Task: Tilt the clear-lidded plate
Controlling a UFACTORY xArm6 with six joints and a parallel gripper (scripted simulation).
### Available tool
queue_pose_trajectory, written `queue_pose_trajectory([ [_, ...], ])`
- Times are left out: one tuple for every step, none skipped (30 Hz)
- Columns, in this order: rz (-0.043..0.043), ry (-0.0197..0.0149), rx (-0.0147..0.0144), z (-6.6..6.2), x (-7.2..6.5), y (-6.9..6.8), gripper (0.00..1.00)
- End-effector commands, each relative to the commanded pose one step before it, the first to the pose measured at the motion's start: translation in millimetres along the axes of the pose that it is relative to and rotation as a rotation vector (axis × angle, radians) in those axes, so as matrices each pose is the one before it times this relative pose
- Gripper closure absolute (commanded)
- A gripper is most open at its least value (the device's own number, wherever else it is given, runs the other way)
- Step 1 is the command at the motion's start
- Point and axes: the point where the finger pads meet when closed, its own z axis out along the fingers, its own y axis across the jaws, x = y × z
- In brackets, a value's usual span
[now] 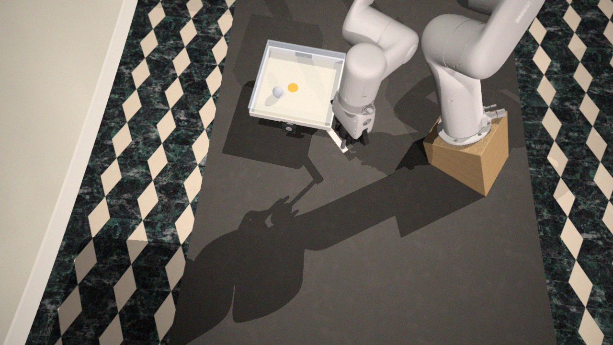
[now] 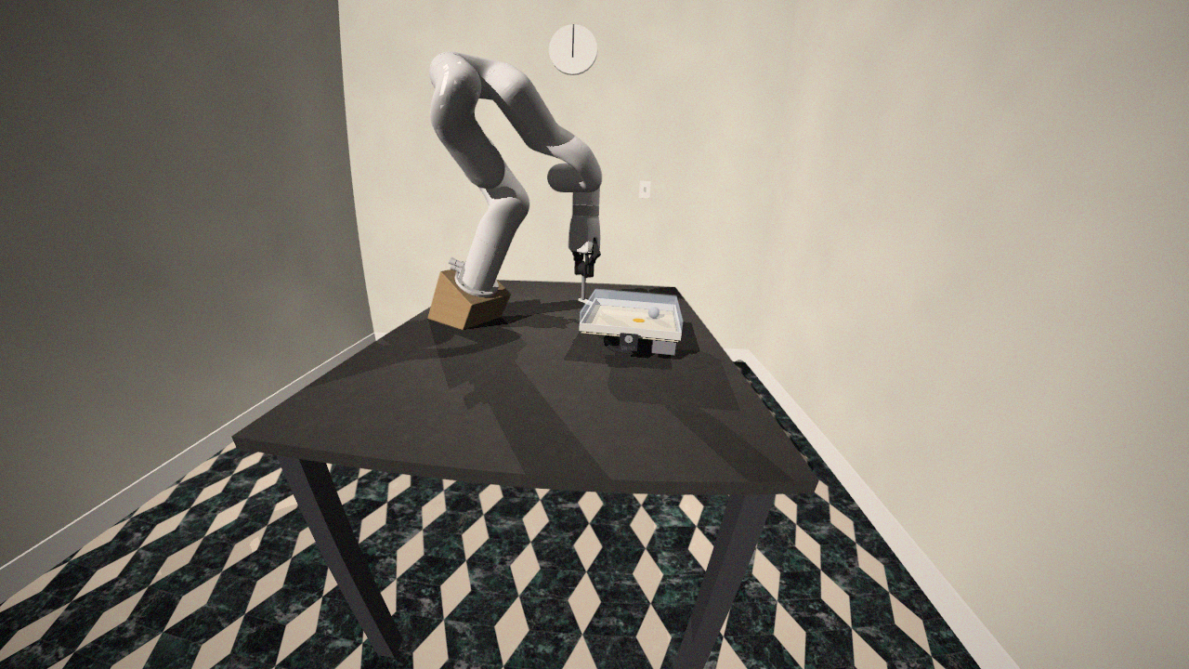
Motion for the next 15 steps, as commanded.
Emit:
queue_pose_trajectory([
  [0.00037, -0.00185, -0.00059, 0.25, -0.73, 0.10, 1.00],
  [0.00000, 0.00000, 0.00000, 0.00, 0.00, 0.00, 1.00],
  [0.00000, 0.00000, 0.00000, 0.00, 0.00, 0.00, 1.00],
  [0.00000, 0.00000, 0.00000, 0.00, 0.00, 0.00, 1.00],
  [0.00000, 0.00000, 0.00000, 0.00, 0.00, 0.00, 1.00],
  [0.00000, 0.00000, 0.00000, -0.10, 0.06, 0.05, 1.00],
  [0.00000, 0.00000, 0.00000, -0.10, 0.06, 0.05, 1.00],
  [0.00000, 0.00000, 0.00000, -0.10, 0.06, 0.05, 1.00],
  [0.00000, 0.00000, 0.00000, -0.10, 0.06, 0.05, 1.00],
  [0.00000, 0.00000, 0.00000, 0.16, -0.10, -0.07, 1.00],
  [0.00000, 0.00000, 0.00000, 0.16, -0.10, -0.07, 1.00],
  [0.00000, 0.00000, 0.00000, 0.16, -0.10, -0.07, 1.00],
  [0.00000, 0.00000, 0.00000, 0.16, -0.10, -0.07, 1.00],
  [0.00000, 0.00000, 0.00000, 0.17, -0.10, -0.07, 1.00],
  [0.00000, 0.00000, 0.00000, 0.17, -0.10, -0.07, 1.00],
])
